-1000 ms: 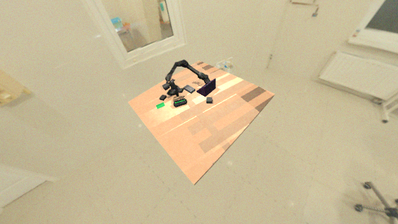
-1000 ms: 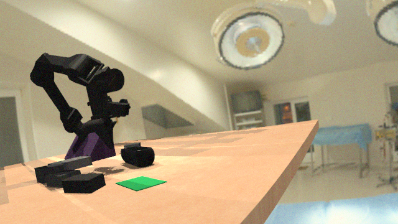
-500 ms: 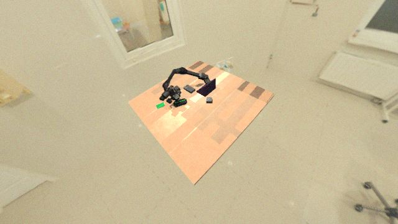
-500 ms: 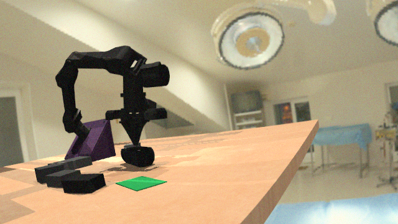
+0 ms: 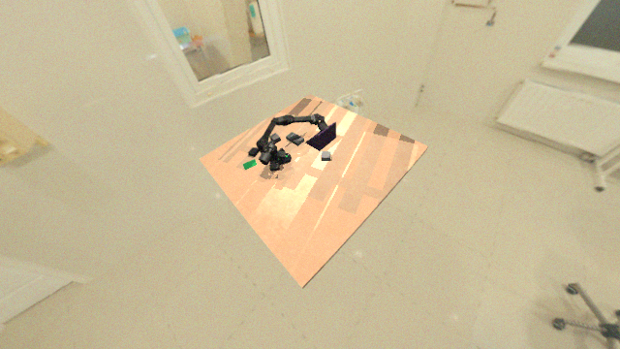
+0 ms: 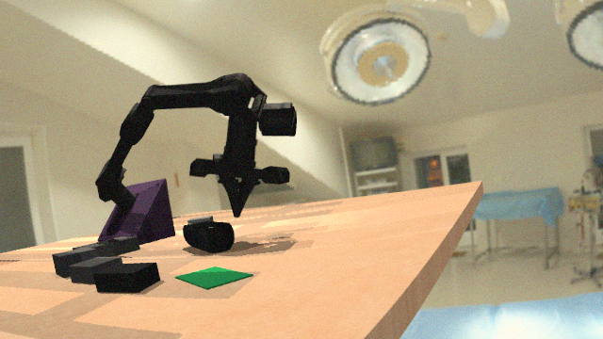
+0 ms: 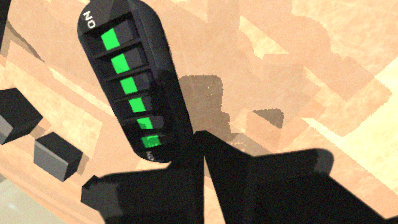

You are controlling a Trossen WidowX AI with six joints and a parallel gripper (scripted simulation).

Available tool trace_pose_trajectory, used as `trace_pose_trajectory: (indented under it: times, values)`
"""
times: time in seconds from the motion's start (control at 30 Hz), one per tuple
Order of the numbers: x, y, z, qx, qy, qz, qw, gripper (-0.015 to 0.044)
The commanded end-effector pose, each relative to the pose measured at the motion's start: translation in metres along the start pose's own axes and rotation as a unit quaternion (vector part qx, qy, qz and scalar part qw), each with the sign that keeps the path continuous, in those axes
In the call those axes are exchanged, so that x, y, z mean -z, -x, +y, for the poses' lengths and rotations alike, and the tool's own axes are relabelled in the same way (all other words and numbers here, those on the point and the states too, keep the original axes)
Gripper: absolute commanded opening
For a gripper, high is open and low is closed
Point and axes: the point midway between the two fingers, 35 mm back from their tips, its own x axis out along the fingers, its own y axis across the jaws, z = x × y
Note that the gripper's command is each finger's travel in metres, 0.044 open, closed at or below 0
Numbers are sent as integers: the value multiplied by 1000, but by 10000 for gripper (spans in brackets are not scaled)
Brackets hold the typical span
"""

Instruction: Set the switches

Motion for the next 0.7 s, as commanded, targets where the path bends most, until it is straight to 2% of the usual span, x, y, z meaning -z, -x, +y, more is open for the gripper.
trace_pose_trajectory:
  times: [0.0,0.67]
  values:
    - [4,0,1,-3,11,6,1000,0]
    - [4,-30,-9,-17,53,1,998,0]
